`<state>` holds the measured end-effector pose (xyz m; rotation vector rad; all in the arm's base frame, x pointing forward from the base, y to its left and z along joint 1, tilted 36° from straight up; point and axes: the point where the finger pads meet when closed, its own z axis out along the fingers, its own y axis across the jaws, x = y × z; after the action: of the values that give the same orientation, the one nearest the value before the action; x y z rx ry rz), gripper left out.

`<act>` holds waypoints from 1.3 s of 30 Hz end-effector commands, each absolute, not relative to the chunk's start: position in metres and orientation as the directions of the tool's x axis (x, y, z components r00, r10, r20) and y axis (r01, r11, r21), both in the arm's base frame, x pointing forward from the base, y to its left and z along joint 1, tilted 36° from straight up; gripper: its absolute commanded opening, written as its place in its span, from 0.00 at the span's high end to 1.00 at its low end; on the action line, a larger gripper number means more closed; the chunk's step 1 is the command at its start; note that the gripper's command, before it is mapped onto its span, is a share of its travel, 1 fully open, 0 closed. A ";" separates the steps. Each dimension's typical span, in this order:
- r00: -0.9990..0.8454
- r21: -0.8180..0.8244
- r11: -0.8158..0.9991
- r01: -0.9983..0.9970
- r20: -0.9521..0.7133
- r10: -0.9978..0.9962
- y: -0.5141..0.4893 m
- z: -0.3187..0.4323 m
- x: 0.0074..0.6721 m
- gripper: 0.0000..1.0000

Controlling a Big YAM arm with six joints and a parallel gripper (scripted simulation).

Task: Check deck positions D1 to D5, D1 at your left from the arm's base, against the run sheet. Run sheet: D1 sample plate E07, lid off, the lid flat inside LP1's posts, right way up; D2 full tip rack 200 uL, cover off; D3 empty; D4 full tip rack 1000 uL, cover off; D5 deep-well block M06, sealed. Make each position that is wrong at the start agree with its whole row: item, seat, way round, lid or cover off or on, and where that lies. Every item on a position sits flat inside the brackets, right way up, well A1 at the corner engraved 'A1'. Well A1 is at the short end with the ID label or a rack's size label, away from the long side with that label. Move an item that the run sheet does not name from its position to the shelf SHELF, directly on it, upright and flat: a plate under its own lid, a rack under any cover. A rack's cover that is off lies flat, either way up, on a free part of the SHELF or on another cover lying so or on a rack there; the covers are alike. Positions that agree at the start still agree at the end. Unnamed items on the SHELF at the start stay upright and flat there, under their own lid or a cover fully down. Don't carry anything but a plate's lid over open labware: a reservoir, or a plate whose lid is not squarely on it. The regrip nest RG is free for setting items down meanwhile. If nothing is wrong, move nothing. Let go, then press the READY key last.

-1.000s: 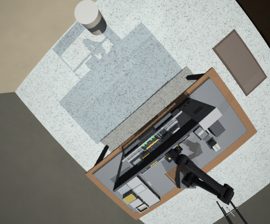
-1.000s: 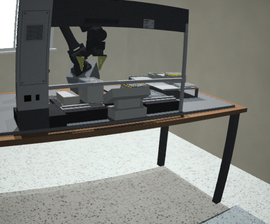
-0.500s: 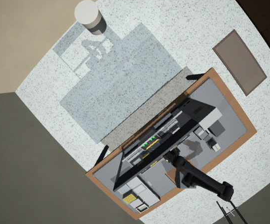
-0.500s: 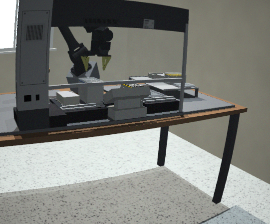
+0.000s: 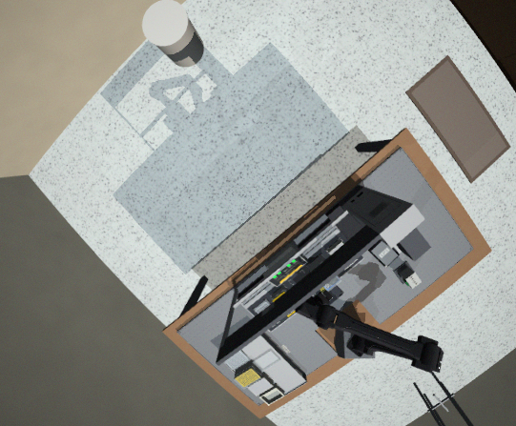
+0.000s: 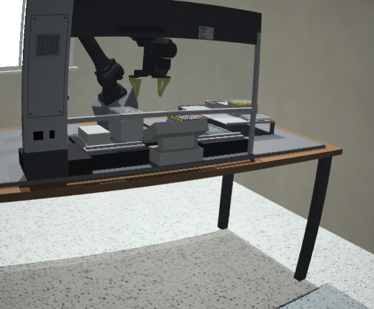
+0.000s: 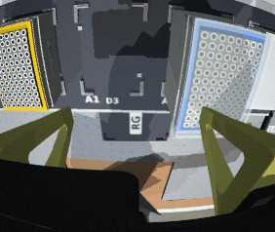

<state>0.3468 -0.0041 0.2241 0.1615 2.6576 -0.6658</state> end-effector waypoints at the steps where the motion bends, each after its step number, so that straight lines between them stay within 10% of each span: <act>1: -0.888 -0.388 0.891 0.238 -0.459 0.037 0.022 0.241 0.363 0.00; 39: -0.892 -0.391 0.889 0.238 -0.451 0.040 0.032 0.227 0.361 0.00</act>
<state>0.3508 0.0279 0.2076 0.1774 2.6574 -0.6524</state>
